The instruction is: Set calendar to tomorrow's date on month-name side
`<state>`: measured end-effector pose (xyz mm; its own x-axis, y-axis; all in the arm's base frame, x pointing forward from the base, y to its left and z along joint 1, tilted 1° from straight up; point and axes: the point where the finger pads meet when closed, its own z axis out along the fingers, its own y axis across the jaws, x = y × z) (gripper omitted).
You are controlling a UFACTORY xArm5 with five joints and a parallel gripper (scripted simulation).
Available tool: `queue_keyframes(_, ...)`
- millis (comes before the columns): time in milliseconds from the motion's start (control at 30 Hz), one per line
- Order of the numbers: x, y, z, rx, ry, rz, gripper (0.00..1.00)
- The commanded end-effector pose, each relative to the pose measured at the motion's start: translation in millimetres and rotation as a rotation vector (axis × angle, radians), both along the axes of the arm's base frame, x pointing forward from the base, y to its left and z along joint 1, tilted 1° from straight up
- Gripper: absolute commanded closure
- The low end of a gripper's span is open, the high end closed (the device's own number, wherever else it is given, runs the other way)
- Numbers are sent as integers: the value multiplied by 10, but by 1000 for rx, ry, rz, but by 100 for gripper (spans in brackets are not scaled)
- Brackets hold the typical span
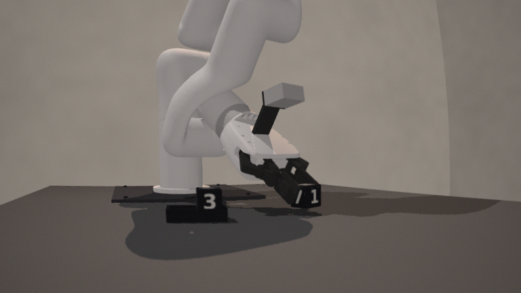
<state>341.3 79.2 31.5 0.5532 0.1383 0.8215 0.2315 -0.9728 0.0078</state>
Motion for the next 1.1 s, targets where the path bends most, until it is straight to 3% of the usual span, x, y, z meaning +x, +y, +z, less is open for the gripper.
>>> queue_keyframes(0, -1, 0, 124, 0, -1, 0, 71)
queue_keyframes(467, 3, 3, 560, 0, -1, 0, 71)
queue_keyframes(1067, 7, 4, 592, -1, 8, 0, 71)
